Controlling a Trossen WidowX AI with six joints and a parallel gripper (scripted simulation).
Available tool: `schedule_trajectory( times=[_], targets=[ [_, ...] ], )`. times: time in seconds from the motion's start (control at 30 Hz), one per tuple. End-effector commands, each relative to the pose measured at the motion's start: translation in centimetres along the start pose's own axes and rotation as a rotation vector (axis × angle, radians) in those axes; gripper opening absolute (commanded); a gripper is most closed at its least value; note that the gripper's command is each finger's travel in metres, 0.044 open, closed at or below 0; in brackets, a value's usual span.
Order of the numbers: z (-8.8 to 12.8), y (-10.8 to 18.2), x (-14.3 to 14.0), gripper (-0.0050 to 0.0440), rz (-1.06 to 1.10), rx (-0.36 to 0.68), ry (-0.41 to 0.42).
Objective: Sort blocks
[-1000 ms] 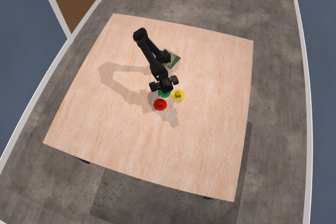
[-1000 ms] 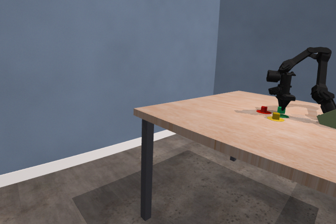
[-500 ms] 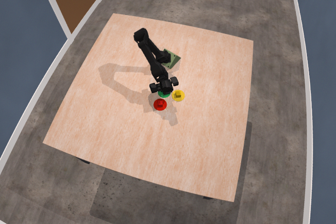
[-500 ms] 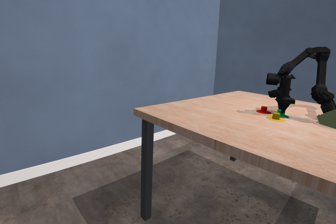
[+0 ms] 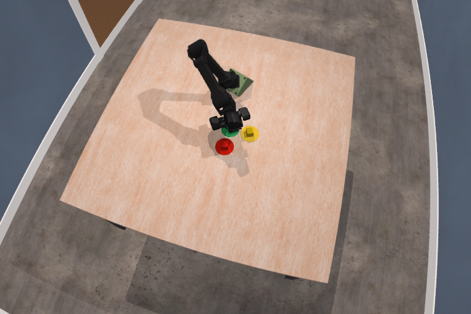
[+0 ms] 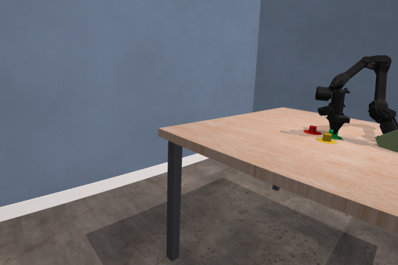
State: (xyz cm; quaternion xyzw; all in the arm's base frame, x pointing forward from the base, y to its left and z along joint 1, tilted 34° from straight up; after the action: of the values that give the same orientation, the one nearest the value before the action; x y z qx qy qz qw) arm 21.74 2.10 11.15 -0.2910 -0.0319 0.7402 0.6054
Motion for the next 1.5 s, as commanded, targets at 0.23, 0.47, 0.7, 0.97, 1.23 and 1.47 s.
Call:
schedule_trajectory(
  times=[0.23, 0.47, 0.7, 0.97, 1.23, 1.47],
  targets=[
    [0.4, -0.4, -0.1, 0.0195, -0.01, -0.021, -0.002],
    [1.4, -0.9, -0.1, 0.0195, -0.019, -0.033, -0.004],
    [7.6, -1.8, 0.7, 0.0195, -0.047, -0.063, -0.029],
    [10.8, -0.4, 0.0, 0.0195, -0.016, -0.024, -0.008],
    [11.1, -0.3, -0.1, 0.0195, -0.014, -0.023, -0.006],
    [10.9, -0.1, -0.1, 0.0195, -0.008, -0.014, -0.005]
  ],
)
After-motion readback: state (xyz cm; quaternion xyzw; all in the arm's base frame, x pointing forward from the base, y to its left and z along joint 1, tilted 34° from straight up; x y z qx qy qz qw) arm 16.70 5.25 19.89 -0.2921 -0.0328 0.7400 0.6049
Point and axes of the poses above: the point midway between the two fingers, 35 mm back from their tips, its own z axis back along the fingers, its own x axis across the jaws, y = z × x, the point moved 1 cm from there along z, back along the fingers, and after that the axes turned 13 degrees about -z, right-handed, at the moved point
